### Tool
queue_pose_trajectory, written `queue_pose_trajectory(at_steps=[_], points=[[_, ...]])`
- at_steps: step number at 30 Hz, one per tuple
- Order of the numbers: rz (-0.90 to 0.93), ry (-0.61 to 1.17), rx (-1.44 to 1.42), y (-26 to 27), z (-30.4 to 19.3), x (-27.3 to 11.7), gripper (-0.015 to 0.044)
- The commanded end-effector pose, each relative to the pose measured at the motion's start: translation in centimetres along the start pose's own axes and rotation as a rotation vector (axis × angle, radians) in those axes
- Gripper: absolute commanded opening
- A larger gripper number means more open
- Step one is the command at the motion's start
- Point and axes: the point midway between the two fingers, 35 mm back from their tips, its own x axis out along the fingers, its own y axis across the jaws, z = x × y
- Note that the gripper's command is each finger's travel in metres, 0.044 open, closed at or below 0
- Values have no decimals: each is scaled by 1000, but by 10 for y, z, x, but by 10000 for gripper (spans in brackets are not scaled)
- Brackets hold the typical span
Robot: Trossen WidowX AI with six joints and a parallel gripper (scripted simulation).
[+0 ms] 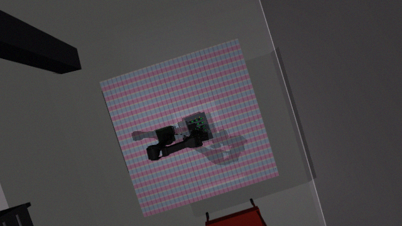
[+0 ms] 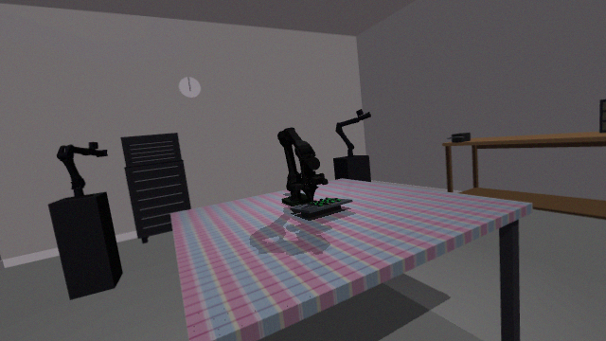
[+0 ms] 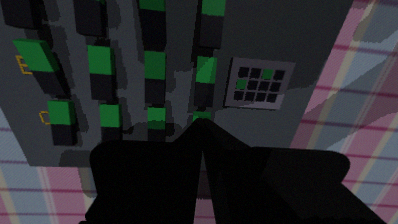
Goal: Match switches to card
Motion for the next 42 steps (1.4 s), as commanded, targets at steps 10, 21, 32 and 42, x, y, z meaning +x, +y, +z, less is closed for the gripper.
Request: queue_pose_trajectory(at_steps=[10, 21, 32, 42], points=[[3, 1, -4, 0, 0, 2, 0], [3, 1, -4, 0, 0, 4, 0], [3, 1, -4, 0, 0, 5, 0], [2, -21, -3, 0, -1, -49, 0]])
